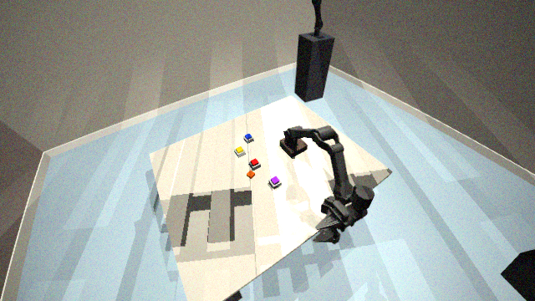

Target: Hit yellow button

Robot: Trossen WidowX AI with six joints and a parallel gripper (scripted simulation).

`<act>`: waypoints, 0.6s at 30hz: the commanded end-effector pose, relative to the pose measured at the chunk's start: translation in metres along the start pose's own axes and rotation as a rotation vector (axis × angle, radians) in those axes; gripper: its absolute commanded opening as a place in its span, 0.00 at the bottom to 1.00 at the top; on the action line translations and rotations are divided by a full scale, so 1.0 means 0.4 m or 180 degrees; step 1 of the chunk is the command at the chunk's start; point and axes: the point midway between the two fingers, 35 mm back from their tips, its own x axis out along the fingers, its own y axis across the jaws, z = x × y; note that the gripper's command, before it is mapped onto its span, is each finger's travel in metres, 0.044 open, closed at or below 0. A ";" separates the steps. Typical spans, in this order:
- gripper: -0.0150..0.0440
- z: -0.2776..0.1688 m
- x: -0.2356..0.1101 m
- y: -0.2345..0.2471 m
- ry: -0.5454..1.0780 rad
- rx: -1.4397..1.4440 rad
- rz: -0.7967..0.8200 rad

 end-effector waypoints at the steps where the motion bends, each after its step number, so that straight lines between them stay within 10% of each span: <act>1: 0.93 0.002 0.004 -0.004 0.0018 -0.0021 0.0001; 18: 0.93 0.362 0.606 0.038 -0.0080 -0.3642 -0.0746</act>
